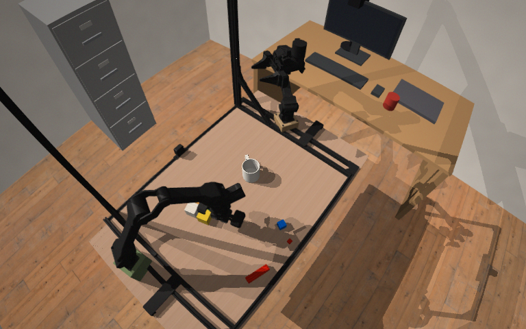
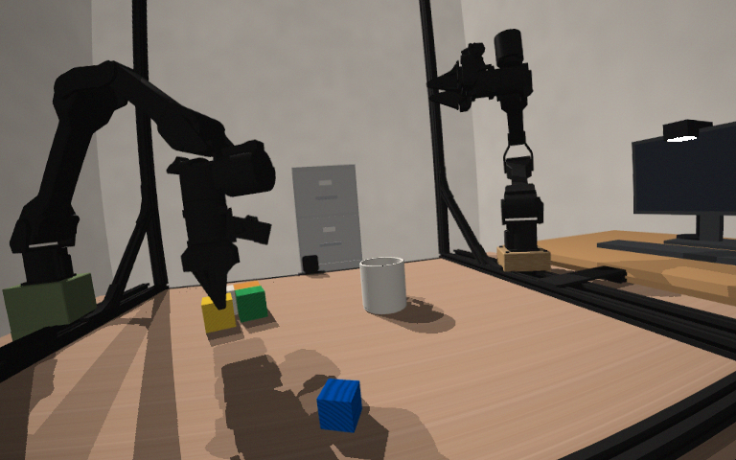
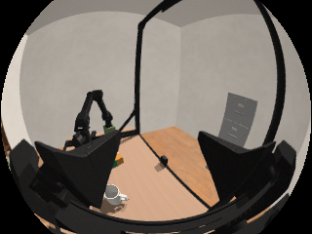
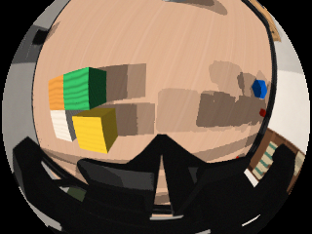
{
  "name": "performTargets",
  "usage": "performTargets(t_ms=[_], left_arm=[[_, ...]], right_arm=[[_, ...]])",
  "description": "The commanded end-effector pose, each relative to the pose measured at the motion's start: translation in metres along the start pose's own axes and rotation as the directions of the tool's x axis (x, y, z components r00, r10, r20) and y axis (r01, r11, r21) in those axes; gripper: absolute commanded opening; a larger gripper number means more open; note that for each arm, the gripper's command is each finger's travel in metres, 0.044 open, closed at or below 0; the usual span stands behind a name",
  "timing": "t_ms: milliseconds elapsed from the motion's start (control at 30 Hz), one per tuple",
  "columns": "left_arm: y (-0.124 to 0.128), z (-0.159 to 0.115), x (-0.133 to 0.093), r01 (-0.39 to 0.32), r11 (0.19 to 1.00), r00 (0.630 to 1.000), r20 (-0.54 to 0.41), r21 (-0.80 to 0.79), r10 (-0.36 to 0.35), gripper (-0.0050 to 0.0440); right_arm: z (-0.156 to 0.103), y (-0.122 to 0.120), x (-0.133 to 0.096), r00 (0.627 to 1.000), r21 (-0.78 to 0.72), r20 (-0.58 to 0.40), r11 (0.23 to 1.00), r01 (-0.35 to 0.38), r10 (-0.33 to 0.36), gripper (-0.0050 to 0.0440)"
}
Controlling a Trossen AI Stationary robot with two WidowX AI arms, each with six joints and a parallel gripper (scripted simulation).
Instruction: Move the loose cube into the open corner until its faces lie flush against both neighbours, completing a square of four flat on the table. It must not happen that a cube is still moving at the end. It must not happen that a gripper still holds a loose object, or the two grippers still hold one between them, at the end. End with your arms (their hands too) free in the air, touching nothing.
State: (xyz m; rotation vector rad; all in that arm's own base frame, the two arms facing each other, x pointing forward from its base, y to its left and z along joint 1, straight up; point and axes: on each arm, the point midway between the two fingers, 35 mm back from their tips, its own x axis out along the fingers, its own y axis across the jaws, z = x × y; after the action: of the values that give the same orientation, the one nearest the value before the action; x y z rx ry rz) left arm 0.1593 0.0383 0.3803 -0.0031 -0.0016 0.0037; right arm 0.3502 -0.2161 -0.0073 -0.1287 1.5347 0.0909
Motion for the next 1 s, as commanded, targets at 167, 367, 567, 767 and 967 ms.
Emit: performTargets(t_ms=[167,367,567,767,967], left_arm=[[-0.001,0.0,0.0,0.004,1.0,1.0,0.0,0.002,-0.003,0.04],[-0.001,0.0,0.0,0.004,1.0,1.0,0.0,0.002,-0.003,0.04],[-0.001,0.0,0.0,0.004,1.0,1.0,0.0,0.002,-0.003,0.04],[-0.001,0.0,0.0,0.004,1.0,1.0,0.0,0.002,-0.003,0.04],[-0.001,0.0,0.0,0.004,1.0,1.0,0.0,0.002,-0.003,0.04]], right_arm=[[-0.008,0.006,0.036,0.999,-0.005,-0.031,1.0,-0.027,0.026,0.0],[-0.008,0.007,0.036,0.999,-0.005,-0.031,1.0,-0.027,0.026,0.0],[-0.008,0.011,0.035,0.999,-0.005,-0.031,1.0,-0.027,0.026,0.0],[-0.008,0.013,0.035,0.999,-0.005,-0.031,1.0,-0.027,0.026,0.0],[-0.008,0.017,0.035,0.999,-0.005,-0.031,1.0,-0.027,0.026,0.0]])
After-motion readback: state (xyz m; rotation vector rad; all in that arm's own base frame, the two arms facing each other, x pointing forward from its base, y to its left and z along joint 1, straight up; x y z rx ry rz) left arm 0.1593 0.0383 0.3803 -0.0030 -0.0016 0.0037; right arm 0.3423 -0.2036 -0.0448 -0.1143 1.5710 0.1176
